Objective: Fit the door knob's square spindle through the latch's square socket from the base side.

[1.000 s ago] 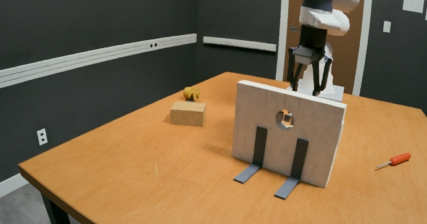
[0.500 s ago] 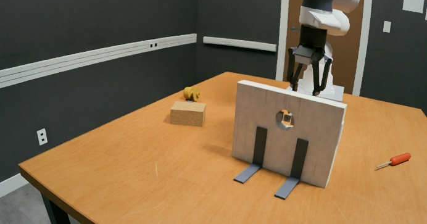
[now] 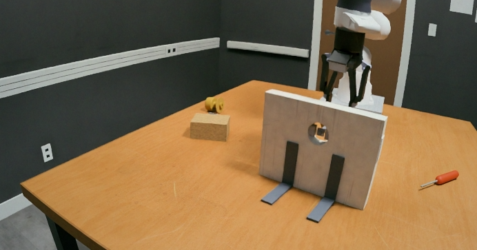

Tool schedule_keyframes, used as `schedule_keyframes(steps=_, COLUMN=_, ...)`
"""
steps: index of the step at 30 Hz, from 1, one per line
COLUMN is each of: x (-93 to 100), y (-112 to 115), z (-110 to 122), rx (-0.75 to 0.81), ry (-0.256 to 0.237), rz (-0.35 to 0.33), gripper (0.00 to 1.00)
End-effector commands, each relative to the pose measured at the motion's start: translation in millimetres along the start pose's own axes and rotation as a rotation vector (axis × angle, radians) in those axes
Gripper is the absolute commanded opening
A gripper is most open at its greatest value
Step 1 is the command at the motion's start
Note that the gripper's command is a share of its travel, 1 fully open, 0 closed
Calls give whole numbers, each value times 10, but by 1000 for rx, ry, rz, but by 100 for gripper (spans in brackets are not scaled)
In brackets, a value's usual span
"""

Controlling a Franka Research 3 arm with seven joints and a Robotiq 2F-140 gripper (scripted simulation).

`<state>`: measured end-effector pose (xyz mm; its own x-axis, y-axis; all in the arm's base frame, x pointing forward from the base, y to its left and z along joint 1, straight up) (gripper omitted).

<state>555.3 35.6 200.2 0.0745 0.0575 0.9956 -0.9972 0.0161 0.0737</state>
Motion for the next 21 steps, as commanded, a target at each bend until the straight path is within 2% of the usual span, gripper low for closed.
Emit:
schedule_keyframes(steps=1, x=12, y=-9, z=-1, rx=-2, ry=2, rz=1, gripper=42)
schedule_keyframes(steps=21, x=16, y=-59, z=4, rx=-2, ry=2, rz=2, gripper=42)
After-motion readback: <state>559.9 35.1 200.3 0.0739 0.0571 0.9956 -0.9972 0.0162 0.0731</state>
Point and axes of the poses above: the point where the finger pads meet when closed, its own x axis back along the fingers, its own z axis across the jaws, y = z × x, the point moved 9 cm from there along x, back along the fingers, and after that the axes turned 6 degrees about x, right-handed, at the moved point
